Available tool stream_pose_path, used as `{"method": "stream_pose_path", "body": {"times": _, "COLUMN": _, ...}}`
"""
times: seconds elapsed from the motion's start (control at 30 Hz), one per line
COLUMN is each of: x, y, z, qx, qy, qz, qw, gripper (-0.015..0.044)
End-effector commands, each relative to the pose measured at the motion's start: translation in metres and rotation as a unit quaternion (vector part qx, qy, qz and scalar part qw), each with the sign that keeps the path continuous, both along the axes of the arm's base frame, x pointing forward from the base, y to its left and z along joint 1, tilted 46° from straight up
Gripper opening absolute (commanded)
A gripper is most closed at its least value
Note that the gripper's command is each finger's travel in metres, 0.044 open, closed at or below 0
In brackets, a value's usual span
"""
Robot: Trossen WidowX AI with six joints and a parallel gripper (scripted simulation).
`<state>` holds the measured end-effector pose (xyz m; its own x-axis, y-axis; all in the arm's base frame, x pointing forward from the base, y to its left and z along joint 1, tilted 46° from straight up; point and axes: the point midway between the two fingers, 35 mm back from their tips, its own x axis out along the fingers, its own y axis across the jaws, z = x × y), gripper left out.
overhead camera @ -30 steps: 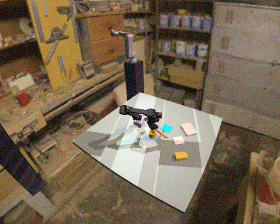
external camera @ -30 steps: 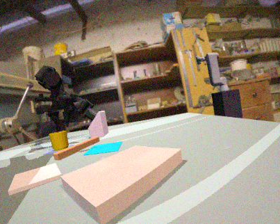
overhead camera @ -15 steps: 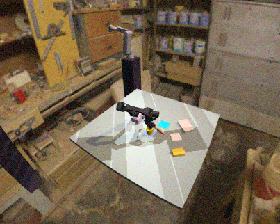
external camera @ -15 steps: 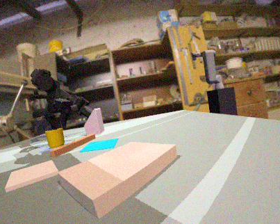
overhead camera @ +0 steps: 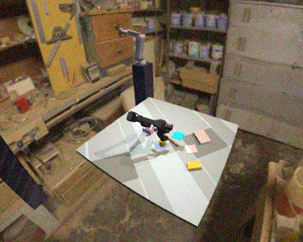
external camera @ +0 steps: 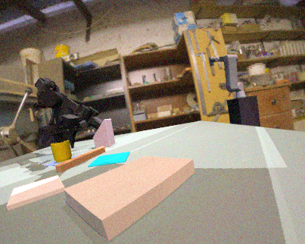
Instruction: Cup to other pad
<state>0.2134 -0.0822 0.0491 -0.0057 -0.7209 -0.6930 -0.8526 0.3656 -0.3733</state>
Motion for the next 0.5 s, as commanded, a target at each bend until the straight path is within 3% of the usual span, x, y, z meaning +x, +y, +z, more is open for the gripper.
{"method": "stream_pose_path", "body": {"times": 0.0, "x": -0.0012, "y": -0.0026, "z": -0.0019, "qx": -0.002, "qy": 0.003, "qz": 0.001, "qw": 1.000, "gripper": 0.0167}}
{"method": "stream_pose_path", "body": {"times": 0.47, "x": -0.0003, "y": -0.0010, "z": -0.0009, "qx": 0.000, "qy": 0.000, "qz": 0.000, "qw": 1.000, "gripper": 0.0087}}
